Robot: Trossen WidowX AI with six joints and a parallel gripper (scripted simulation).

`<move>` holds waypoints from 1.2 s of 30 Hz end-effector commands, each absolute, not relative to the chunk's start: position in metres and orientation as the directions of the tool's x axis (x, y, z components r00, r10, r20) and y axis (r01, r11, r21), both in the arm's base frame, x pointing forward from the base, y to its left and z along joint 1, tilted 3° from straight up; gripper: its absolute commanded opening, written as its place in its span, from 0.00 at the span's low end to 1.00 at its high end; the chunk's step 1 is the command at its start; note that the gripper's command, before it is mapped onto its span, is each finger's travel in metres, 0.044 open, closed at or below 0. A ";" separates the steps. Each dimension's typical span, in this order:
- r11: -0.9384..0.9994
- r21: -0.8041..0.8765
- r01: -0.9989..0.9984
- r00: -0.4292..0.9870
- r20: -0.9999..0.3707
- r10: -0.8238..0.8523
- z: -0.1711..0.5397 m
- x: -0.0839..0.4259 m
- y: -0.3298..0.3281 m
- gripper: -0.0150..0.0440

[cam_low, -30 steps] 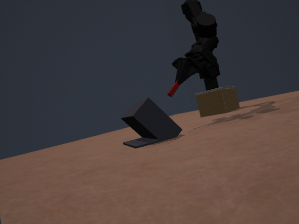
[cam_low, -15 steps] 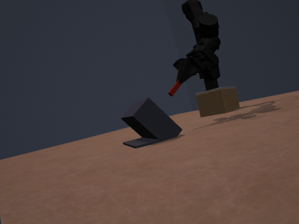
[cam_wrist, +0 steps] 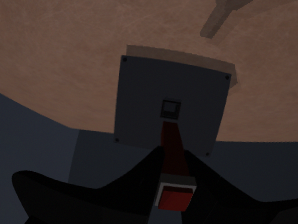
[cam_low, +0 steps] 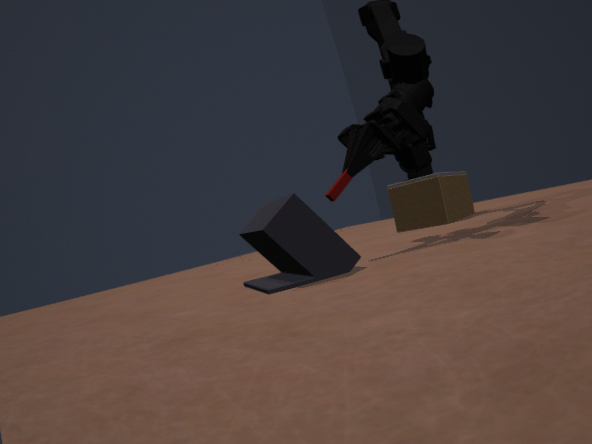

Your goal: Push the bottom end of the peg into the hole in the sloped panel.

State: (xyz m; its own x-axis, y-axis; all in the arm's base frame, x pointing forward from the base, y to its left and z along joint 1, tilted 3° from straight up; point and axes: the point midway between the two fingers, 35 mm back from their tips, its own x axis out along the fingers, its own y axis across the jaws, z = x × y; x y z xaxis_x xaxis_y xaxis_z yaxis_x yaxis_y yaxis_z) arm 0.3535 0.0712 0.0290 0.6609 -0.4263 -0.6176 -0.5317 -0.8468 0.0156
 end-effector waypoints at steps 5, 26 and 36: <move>-0.851 0.017 -0.524 0.667 -0.613 -0.423 0.018 0.361 0.068 0.25; -0.853 0.012 -0.521 0.677 -0.603 -0.422 0.010 0.370 0.063 0.25; -0.853 0.012 -0.521 0.678 -0.602 -0.423 0.003 0.378 0.058 0.25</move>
State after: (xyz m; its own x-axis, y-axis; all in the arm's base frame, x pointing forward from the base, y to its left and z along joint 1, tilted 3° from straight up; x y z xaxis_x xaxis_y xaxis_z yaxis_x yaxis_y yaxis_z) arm 0.3757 0.0591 0.0080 0.6803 -0.4235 -0.5982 -0.5245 -0.8514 0.0062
